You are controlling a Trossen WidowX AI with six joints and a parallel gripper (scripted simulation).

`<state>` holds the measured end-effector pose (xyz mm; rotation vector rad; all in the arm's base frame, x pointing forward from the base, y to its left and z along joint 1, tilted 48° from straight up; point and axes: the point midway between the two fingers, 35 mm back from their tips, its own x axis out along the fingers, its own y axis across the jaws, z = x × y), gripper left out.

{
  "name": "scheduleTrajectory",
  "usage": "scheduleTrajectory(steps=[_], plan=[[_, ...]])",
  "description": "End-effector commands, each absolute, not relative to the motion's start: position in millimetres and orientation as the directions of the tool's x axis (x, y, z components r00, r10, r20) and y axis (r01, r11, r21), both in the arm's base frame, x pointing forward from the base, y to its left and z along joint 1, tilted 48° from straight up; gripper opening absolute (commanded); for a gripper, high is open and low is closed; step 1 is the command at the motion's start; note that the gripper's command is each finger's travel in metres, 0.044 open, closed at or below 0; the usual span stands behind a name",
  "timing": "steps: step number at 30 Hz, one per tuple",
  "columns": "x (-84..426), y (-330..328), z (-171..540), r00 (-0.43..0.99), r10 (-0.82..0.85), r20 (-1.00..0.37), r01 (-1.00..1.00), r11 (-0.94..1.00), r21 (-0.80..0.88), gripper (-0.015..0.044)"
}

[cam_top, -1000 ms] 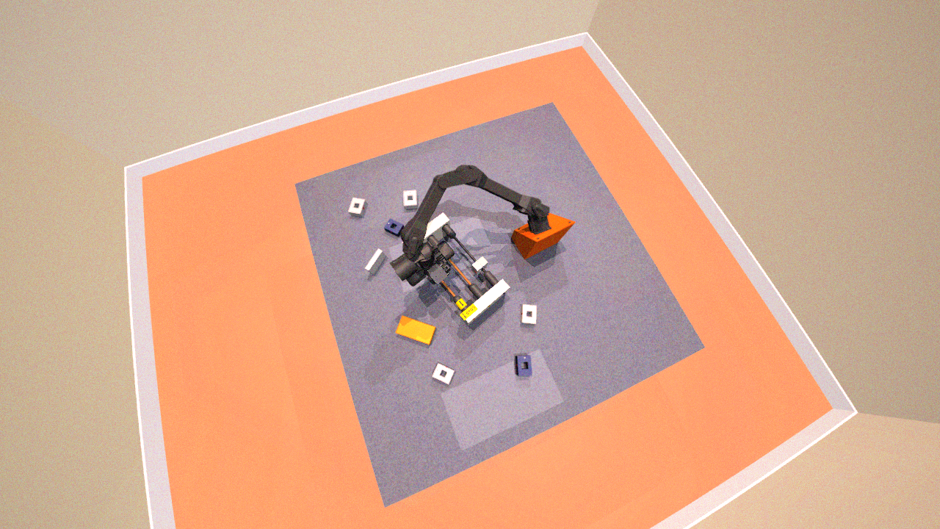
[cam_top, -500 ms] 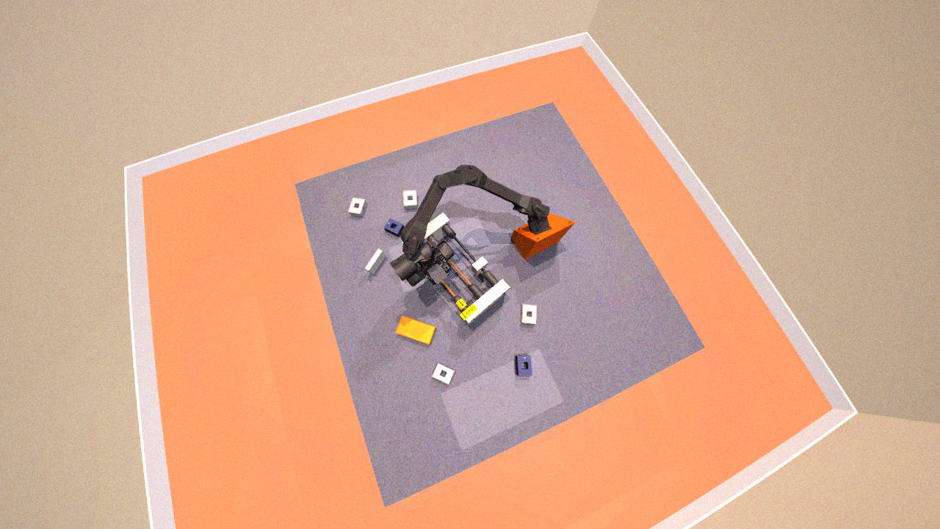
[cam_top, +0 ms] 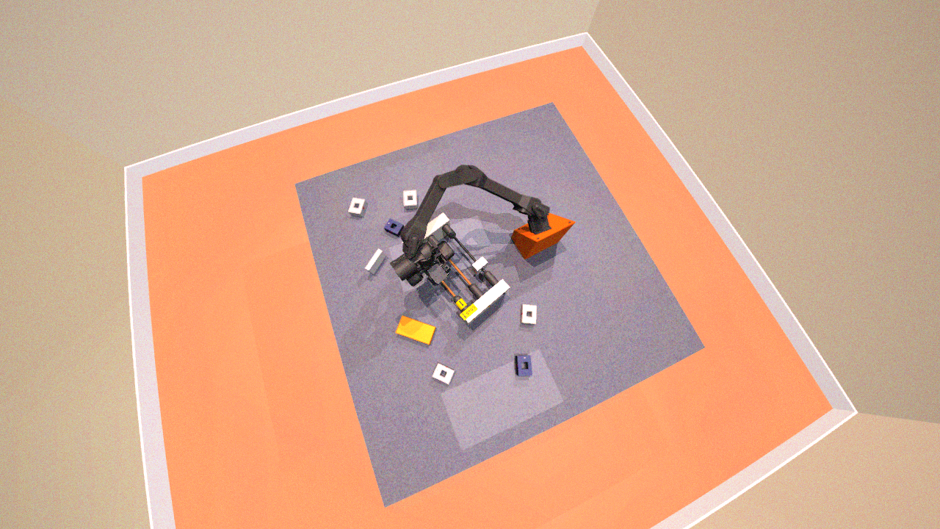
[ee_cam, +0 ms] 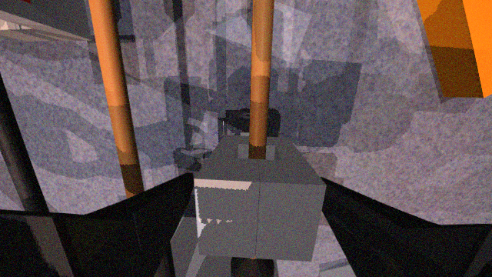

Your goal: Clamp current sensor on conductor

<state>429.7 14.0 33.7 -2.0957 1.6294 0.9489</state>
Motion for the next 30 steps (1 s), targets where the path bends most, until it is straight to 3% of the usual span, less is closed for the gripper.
scheduleTrajectory(steps=[1, 7, 13, 20, 25, 30], plan=[[429.7, 14.0, 33.9, 0.128, -0.731, -0.671, -0.944, -0.297, 0.142, 0.044], [429.5, 16.6, 35.8, 0.13, -0.73, -0.671, -0.944, -0.298, 0.142, 0.044], [411.7, 85.8, 94.2, 0.164, -0.714, -0.68, -0.933, -0.336, 0.129, 0.044], [410.1, 88.6, 95.7, 0.166, -0.716, -0.678, -0.936, -0.33, 0.119, 0.044], [395.8, 100.2, 77.4, 0.219, -0.768, -0.602, -0.975, -0.15, -0.164, 0.044], [377.1, 111.4, 58.9, 0.297, -0.808, -0.509, -0.858, 0.008, -0.514, 0.044]])
